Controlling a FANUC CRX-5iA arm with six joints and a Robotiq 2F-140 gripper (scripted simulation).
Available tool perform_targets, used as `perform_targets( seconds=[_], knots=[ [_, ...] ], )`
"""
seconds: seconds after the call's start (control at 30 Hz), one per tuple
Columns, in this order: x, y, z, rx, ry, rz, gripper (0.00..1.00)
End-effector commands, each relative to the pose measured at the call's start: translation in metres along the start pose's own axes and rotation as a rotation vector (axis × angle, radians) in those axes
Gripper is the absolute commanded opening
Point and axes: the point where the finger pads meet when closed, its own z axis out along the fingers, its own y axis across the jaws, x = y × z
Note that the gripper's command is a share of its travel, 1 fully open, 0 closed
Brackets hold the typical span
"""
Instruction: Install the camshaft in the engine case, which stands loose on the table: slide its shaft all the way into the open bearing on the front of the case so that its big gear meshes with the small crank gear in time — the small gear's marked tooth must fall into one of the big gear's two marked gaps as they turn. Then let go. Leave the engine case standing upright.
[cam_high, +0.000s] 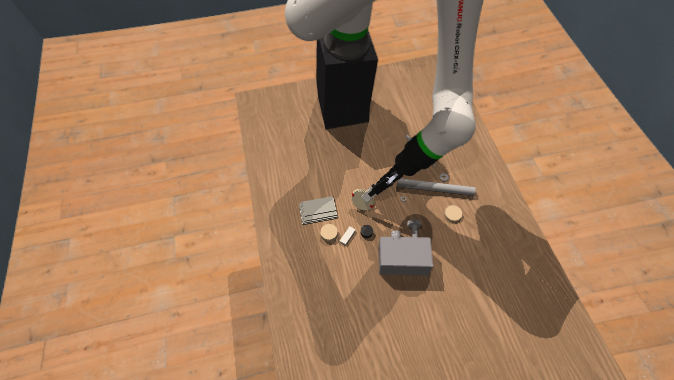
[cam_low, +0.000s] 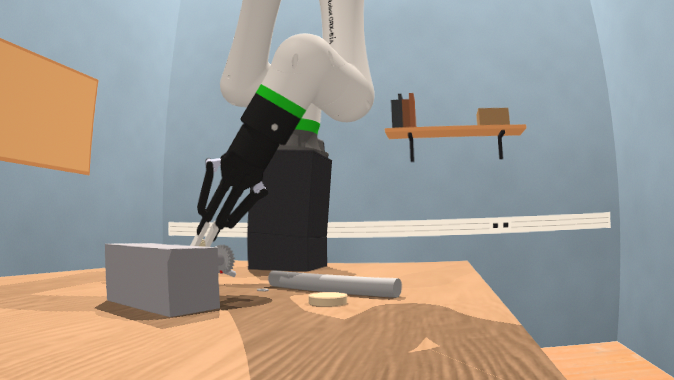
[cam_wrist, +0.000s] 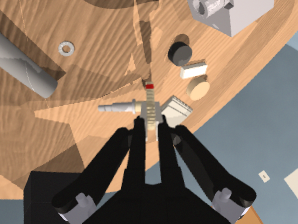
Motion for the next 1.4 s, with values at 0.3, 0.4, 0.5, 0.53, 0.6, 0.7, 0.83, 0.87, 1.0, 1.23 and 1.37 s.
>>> perform_targets(
  seconds=[0.3, 0.4, 0.5, 0.53, 0.6, 0.7, 0.83, 0.87, 1.0, 1.23, 1.37],
  knots=[
    [-0.011, 0.011, -0.023, 0.000, 0.001, 0.001, 0.14],
    [-0.014, 0.014, -0.030, 0.000, 0.001, 0.001, 0.14],
    [-0.017, 0.017, -0.036, 0.000, 0.001, 0.001, 0.14],
    [-0.018, 0.018, -0.038, 0.000, 0.001, 0.001, 0.14],
    [-0.020, 0.019, -0.041, 0.000, 0.001, 0.001, 0.14],
    [-0.022, 0.021, -0.045, 0.000, 0.001, 0.001, 0.14],
    [-0.023, 0.022, -0.047, 0.000, 0.001, 0.001, 0.14],
    [-0.023, 0.022, -0.047, 0.000, 0.001, 0.001, 0.14],
    [-0.023, 0.022, -0.049, 0.000, 0.001, 0.001, 0.14],
    [-0.023, 0.022, -0.049, 0.000, 0.001, 0.001, 0.14],
    [-0.023, 0.022, -0.049, 0.000, 0.001, 0.001, 0.14]
  ],
)
